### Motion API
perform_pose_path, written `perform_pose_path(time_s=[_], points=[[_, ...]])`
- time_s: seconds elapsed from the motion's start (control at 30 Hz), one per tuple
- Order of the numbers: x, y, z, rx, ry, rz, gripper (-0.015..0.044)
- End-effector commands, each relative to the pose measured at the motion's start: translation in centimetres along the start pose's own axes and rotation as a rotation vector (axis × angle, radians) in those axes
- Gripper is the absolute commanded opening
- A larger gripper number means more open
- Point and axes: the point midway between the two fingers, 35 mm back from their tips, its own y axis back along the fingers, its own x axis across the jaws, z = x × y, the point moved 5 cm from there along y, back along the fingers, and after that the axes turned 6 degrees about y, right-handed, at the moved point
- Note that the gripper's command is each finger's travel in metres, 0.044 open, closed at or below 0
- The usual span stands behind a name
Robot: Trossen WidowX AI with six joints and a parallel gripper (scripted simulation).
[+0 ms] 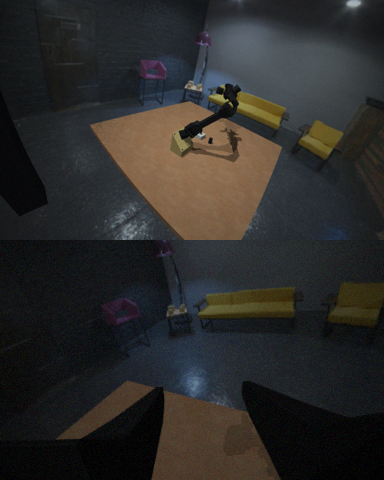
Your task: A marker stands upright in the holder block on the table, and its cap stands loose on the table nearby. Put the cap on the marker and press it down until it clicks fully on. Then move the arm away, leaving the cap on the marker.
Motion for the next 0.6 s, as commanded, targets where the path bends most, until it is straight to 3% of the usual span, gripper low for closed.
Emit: perform_pose_path(time_s=[0.0,0.27,0.57], points=[[1.0,1.6,-6.3,0.308,-0.138,0.004,0.0249],[2.7,6.2,-14.1,0.737,-0.272,-0.05,0.0249],[4.2,14.0,-21.0,1.194,-0.306,-0.194,0.0249]])
